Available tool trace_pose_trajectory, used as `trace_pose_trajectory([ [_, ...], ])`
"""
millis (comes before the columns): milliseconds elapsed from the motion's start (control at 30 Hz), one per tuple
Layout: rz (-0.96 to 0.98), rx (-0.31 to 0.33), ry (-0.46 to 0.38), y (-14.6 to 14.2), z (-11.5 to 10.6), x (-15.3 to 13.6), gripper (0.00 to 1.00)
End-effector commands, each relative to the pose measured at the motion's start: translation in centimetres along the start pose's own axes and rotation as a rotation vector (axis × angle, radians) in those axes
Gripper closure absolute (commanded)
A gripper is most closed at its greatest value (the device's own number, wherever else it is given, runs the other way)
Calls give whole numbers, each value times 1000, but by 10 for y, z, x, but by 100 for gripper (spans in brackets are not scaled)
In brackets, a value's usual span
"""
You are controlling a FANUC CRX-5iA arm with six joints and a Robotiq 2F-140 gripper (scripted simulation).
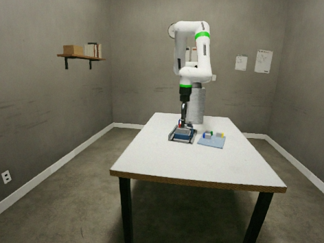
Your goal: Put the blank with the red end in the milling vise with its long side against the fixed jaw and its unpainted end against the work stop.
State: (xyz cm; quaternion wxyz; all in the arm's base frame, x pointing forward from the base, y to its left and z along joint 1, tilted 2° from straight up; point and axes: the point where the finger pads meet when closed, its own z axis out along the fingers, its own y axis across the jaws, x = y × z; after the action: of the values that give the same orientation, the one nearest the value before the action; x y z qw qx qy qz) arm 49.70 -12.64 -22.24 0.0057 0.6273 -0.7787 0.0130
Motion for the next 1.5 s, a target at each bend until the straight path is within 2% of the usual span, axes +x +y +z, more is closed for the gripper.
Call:
trace_pose_trajectory([
  [0,0,2,0,-1,0,0,90],
  [1467,0,2,0,-2,3,-3,90],
])
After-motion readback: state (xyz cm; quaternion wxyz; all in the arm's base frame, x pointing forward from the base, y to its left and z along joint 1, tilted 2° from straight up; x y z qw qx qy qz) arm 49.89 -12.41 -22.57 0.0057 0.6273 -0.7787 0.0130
